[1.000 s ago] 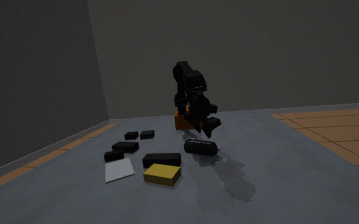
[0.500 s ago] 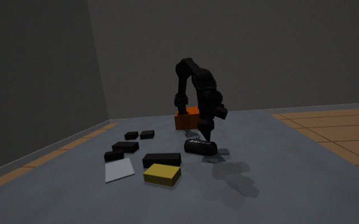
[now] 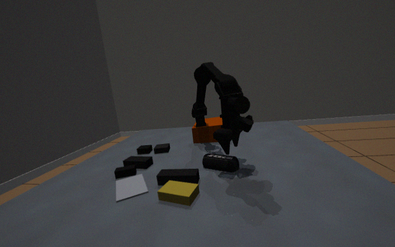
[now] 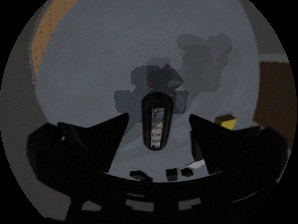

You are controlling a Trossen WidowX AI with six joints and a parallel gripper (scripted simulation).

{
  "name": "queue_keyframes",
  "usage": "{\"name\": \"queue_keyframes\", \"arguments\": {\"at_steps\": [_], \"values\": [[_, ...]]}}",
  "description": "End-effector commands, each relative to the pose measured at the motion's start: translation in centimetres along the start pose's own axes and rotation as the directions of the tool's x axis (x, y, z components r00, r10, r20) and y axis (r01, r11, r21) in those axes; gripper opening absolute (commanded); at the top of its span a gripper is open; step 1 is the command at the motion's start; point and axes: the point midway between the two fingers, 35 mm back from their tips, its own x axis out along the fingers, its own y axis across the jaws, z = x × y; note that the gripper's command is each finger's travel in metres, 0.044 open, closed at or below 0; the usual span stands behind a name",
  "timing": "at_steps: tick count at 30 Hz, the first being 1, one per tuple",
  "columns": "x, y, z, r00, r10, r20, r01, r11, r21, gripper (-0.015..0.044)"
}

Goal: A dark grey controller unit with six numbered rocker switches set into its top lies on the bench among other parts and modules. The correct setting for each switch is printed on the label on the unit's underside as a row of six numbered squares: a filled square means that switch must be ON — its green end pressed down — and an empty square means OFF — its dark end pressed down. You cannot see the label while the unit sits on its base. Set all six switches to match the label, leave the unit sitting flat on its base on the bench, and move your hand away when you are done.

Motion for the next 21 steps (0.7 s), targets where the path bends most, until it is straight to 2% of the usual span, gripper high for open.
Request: {"name": "queue_keyframes", "arguments": {"at_steps": [1, 21], "values": [[0.5, 0.0, -0.1, 1.000, -0.003, -0.005, 0.003, 1.000, 0.008, 0.0440], [3.8, 0.0, -0.1, 1.000, 0.000, -0.007, 0.000, 1.000, 0.008, 0.0440]]}}
